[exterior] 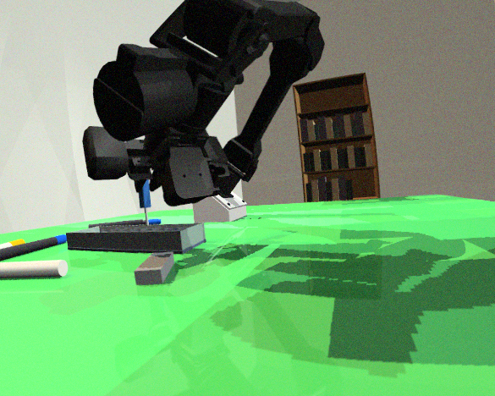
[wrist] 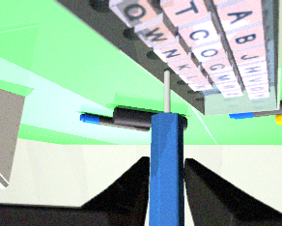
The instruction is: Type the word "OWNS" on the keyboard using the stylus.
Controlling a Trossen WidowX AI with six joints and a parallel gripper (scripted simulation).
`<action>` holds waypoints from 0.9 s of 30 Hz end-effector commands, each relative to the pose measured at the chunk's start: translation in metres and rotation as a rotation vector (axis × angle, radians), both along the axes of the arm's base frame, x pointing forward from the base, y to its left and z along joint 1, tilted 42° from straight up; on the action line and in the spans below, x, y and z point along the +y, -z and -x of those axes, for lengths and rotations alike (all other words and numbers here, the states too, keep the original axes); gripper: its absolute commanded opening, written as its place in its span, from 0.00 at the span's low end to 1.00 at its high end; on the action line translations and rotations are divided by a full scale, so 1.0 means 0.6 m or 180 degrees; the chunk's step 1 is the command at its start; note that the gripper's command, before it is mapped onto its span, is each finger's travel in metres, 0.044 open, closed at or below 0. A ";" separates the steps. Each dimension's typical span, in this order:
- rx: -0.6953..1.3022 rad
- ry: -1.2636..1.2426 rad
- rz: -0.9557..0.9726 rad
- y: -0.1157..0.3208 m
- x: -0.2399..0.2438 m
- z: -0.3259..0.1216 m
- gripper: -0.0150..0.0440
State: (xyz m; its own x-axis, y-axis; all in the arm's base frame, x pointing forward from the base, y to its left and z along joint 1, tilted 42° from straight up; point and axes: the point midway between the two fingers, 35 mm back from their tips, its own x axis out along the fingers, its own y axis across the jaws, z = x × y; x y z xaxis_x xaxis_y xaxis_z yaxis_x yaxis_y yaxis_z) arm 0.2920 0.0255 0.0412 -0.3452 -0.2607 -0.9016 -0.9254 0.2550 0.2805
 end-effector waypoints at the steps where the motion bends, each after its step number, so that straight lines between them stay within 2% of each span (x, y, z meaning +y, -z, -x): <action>1: -0.0011 0.0001 0.0012 -0.026 -0.024 -0.002 0.39; 6: -0.0033 0.0021 0.0008 -0.026 -0.025 -0.002 0.40; 19: -0.0796 -0.0853 -0.0054 -0.087 0.014 -0.025 0.25; 27: -0.1131 -0.1229 -0.0055 -0.117 0.031 -0.031 0.25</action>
